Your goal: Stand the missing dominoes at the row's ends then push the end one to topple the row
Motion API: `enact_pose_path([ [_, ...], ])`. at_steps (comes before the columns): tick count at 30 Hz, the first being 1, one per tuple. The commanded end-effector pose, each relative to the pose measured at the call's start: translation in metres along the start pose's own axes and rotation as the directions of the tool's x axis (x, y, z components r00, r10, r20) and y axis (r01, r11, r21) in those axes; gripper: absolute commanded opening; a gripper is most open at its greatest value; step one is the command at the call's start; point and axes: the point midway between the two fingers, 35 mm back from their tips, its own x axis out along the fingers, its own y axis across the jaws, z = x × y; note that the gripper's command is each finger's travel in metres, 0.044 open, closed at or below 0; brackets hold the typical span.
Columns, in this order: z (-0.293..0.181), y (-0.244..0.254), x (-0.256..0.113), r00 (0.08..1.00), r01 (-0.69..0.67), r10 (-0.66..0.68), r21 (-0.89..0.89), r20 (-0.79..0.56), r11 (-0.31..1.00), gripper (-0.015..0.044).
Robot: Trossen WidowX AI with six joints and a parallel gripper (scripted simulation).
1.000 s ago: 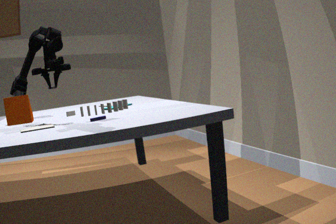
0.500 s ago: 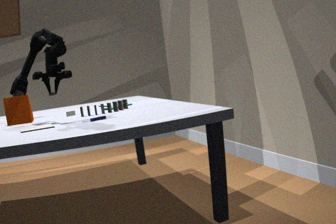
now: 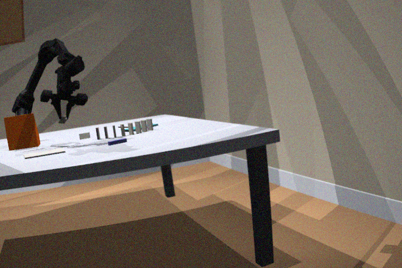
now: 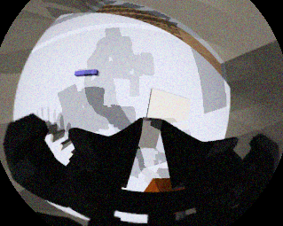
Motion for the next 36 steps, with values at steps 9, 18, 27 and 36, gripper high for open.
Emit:
enact_pose_path([
  [9,0.001,0.002,0.011,0.976,0.063,-0.065,0.015,0.209,0.998,0.0107],
  [18,0.0,0.004,0.016,0.929,0.081,-0.088,0.036,0.359,0.996,0.0107],
  [27,-0.004,0.006,0.015,0.86,0.071,-0.092,0.061,0.502,0.996,0.0107],
  [36,-0.011,0.008,0.008,0.773,0.036,-0.079,0.081,0.63,0.996,0.0107],
])
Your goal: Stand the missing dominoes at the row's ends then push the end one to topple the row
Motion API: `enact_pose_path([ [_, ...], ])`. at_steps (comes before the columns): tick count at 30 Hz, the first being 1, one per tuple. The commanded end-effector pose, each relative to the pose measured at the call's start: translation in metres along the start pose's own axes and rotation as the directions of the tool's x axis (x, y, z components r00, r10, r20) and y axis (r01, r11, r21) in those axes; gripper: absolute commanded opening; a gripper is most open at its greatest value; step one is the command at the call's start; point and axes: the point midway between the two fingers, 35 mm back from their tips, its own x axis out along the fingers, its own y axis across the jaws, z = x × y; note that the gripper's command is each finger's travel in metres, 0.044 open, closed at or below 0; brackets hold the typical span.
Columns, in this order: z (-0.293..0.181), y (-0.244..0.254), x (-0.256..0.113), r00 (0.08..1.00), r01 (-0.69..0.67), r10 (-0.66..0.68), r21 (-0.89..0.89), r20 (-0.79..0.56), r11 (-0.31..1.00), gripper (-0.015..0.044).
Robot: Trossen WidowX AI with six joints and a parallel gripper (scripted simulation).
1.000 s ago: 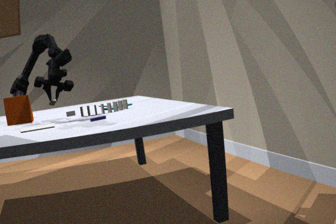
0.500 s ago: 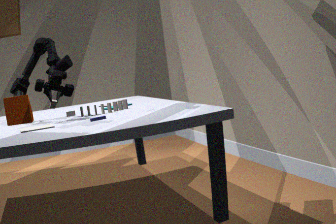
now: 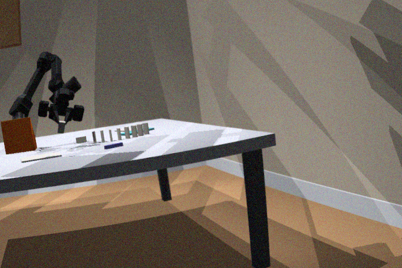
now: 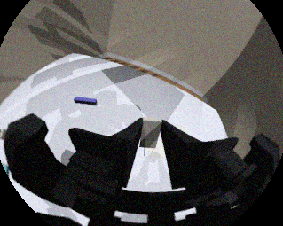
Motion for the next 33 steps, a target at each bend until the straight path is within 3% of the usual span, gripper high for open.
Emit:
enact_pose_path([
  [1,0.0,-0.001,-0.008,0.997,-0.013,0.011,0.024,0.077,1.0,0.0107],
  [26,-0.006,-0.009,-0.062,0.883,-0.194,0.105,0.151,0.457,0.969,0.0107],
  [33,-0.007,-0.01,-0.066,0.872,-0.212,0.112,0.161,0.477,0.964,0.0107],
])
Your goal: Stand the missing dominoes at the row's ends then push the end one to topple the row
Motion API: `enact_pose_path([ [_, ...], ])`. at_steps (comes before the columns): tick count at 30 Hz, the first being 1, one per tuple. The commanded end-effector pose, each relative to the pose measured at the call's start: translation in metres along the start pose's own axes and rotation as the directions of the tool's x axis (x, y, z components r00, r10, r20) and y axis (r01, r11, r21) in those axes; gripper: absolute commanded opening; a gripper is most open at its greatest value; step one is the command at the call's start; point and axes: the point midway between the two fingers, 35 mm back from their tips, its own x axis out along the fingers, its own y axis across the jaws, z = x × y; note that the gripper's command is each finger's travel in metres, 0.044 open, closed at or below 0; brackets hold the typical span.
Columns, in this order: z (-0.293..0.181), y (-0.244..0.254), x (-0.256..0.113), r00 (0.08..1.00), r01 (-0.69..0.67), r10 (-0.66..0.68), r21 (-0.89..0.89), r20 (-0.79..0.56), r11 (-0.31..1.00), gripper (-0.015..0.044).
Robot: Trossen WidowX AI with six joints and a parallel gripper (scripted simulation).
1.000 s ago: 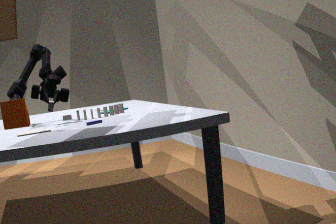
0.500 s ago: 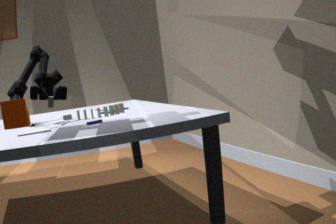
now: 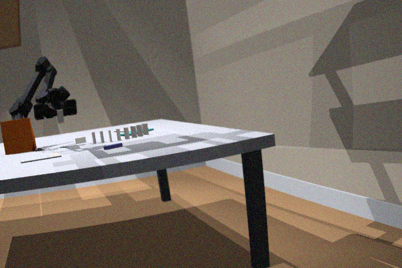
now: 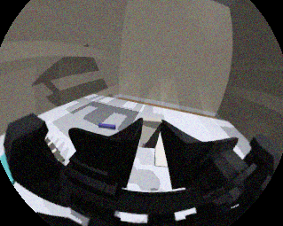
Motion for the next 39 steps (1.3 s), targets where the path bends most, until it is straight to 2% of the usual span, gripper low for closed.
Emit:
enact_pose_path([
  [1,0.003,0.0,-0.004,1.0,-0.009,0.008,0.016,0.016,1.0,0.0107],
  [17,0.001,0.001,-0.003,1.0,-0.008,0.008,0.016,0.015,1.0,0.0107],
  [39,-0.073,0.008,0.009,1.0,0.001,0.0,0.012,-0.008,1.0,0.0107],
])
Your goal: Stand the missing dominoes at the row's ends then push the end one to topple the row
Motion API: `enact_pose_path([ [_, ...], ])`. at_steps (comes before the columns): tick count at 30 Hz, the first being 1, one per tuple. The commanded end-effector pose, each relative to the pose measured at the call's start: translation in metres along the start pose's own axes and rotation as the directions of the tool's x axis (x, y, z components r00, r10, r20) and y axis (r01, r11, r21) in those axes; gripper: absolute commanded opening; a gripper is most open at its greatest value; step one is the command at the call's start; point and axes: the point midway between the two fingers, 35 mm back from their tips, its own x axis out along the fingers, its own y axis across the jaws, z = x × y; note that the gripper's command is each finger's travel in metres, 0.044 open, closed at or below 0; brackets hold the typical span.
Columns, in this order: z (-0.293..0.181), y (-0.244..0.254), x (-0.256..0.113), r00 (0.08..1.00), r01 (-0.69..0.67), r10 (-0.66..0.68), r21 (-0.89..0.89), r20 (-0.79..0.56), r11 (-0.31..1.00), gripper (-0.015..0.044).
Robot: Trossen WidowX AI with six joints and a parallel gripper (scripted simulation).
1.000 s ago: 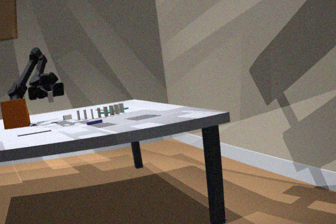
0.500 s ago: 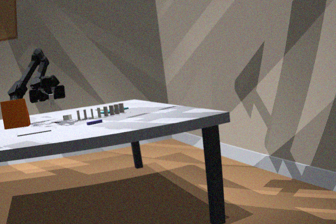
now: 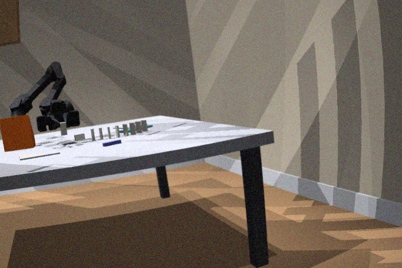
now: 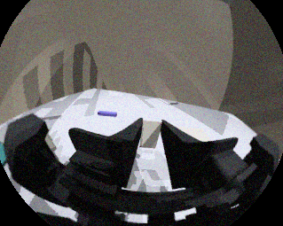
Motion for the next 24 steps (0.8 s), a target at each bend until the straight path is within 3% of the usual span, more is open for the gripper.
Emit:
enact_pose_path([
  [1,-0.014,-0.001,0.004,1.0,0.003,-0.003,0.003,0.004,1.0,0.0107],
  [11,-0.044,-0.008,0.008,1.0,-0.001,0.001,-0.001,0.015,1.0,0.0107],
  [23,-0.046,-0.008,0.008,1.0,-0.001,0.001,-0.002,0.016,1.0,0.0107],
  [24,-0.046,-0.008,0.008,1.0,-0.001,0.001,-0.002,0.016,1.0,0.0133],
])
